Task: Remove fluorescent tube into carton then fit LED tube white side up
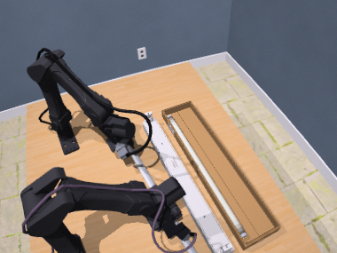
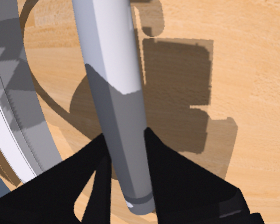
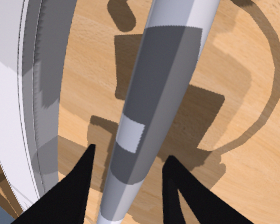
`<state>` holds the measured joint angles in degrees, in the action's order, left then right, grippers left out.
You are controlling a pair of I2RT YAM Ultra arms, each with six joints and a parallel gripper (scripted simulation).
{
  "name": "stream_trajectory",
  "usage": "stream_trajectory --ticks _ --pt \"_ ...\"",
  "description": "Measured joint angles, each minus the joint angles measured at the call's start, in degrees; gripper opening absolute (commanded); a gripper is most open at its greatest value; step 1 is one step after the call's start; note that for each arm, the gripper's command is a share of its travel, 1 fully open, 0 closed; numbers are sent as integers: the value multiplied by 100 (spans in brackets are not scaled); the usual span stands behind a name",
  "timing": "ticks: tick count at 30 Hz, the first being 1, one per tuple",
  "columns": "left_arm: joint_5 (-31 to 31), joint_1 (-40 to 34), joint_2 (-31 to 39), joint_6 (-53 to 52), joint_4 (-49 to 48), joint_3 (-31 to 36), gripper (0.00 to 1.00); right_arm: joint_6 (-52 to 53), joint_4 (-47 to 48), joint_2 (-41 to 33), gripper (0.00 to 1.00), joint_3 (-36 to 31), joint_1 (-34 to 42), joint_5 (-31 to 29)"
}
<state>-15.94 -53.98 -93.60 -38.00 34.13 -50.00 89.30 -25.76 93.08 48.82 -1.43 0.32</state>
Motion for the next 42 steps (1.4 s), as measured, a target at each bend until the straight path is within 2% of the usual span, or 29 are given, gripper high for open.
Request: stream_trajectory --ticks 3,4,42 --pt "0 0 0 0 0 0 11 0 0 0 49 0 0 0" --pt "0 0 0 0 0 0 11 0 0 0 11 0 0 0" --pt "2 -2 87 0 179 -92 11 -7 -184 -83 11 85 0 0"
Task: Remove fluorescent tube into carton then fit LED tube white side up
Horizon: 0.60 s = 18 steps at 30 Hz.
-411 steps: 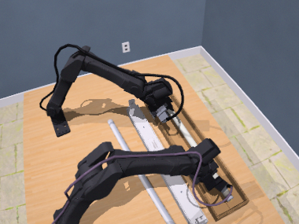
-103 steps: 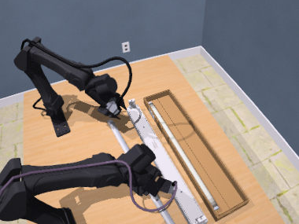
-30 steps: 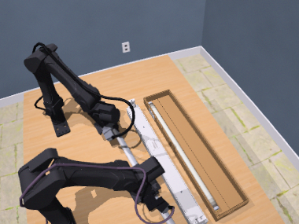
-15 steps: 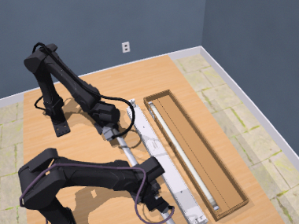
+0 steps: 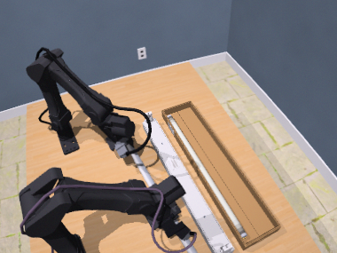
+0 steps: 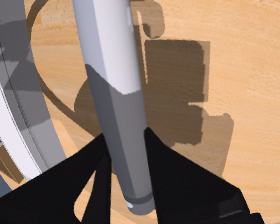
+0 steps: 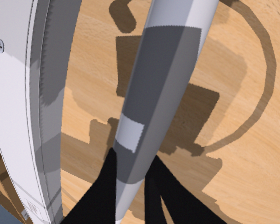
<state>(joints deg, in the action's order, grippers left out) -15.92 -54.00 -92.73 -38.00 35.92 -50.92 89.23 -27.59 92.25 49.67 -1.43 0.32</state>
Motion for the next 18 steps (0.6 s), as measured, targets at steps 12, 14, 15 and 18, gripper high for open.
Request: stream_trajectory --ticks 12,14,15,18 --pt "-4 -2 133 0 308 -179 11 0 -317 -144 11 177 0 -2" --pt "-11 -2 162 0 358 -212 11 0 -361 -177 11 212 0 -4" --pt "-17 -2 173 0 367 -223 11 0 -365 -188 11 221 0 -11" --pt "-22 -4 177 2 404 -245 11 0 -402 -199 11 243 0 -11"
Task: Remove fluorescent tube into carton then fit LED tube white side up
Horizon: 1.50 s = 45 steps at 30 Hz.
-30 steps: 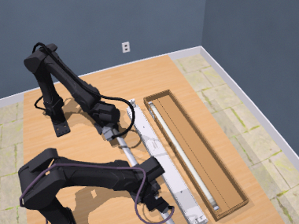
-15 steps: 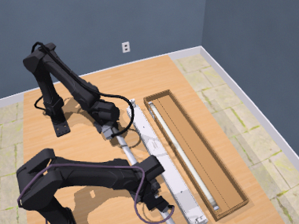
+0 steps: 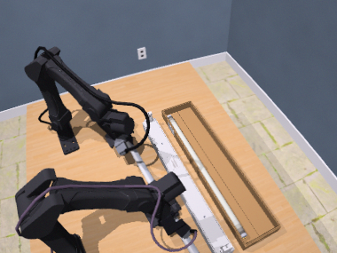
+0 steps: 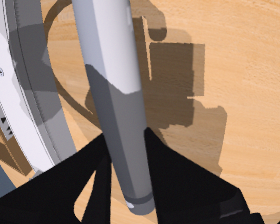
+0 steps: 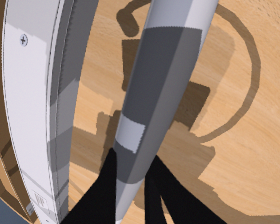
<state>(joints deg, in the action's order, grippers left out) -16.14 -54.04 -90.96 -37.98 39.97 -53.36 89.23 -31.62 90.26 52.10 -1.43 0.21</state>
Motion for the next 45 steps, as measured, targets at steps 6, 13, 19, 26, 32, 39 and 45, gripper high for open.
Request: stream_trajectory --ticks 6,13,19,26,32,39,45 --pt "7 -2 33 4 59 -33 11 0 -52 -37 11 31 0 -4" --pt "0 -9 33 15 39 -17 11 0 -52 -50 11 33 7 -13" --pt "4 -13 31 15 26 11 11 4 -37 -50 11 -7 11 -4" --pt "33 0 17 2 44 -7 11 9 -59 -26 11 -4 11 -9" --pt "39 0 15 2 52 -9 11 11 -94 -24 11 24 11 -9" --pt "103 37 -20 -20 94 -52 11 11 -186 33 11 101 9 -9" --pt "190 94 -61 -57 175 -122 11 9 -313 136 11 225 11 -4"
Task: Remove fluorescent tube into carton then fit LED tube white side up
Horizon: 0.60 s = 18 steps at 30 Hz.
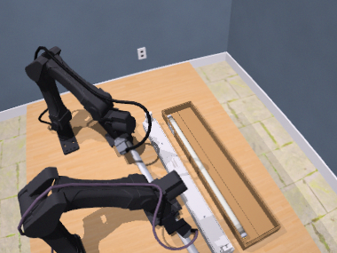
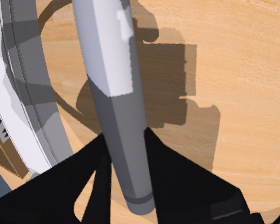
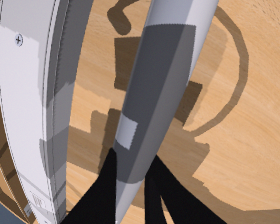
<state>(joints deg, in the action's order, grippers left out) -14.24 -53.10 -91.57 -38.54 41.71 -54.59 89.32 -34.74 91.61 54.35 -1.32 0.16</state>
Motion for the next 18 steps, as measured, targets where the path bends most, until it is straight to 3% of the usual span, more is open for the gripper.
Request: stream_trajectory --ticks 18 --pt "446 286 -262 -203 461 -435 11 0 -732 442 11 664 4 -2"
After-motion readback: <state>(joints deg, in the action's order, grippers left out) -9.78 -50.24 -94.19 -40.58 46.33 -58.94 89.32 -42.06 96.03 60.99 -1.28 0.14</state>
